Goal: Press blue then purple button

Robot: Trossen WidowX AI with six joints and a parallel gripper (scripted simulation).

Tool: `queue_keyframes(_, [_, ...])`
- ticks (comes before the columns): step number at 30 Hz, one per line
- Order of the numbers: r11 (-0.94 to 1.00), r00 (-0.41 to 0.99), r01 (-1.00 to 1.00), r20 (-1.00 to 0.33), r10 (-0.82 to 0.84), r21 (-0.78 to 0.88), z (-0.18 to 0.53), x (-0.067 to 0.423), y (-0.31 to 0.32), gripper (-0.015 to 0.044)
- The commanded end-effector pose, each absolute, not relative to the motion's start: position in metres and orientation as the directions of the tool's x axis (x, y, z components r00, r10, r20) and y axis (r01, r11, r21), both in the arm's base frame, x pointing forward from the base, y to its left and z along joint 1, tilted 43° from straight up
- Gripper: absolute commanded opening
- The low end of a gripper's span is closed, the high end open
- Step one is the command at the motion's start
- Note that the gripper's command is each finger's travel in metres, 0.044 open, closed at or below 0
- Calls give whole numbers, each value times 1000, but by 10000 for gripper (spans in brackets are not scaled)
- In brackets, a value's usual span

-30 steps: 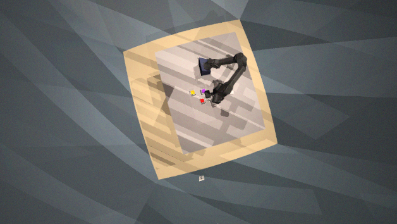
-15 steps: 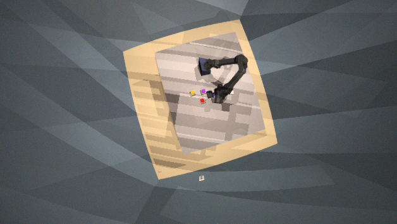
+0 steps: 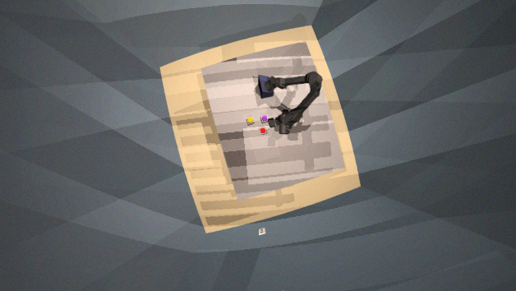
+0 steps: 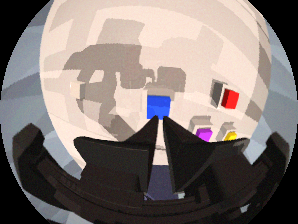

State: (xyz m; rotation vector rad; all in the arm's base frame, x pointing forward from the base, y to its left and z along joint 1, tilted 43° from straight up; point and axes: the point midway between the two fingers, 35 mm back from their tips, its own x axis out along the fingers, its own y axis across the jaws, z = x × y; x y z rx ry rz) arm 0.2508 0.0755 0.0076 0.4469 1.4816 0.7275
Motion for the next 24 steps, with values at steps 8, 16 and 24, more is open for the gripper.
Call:
queue_keyframes(8, [715,-60,-159,-729,682,681,2,251,81,20])
queue_keyframes(16, [714,-60,-159,-729,682,682,-8,250,90,20])
queue_keyframes(24, [713,-60,-158,-728,683,683,-16,249,99,20])
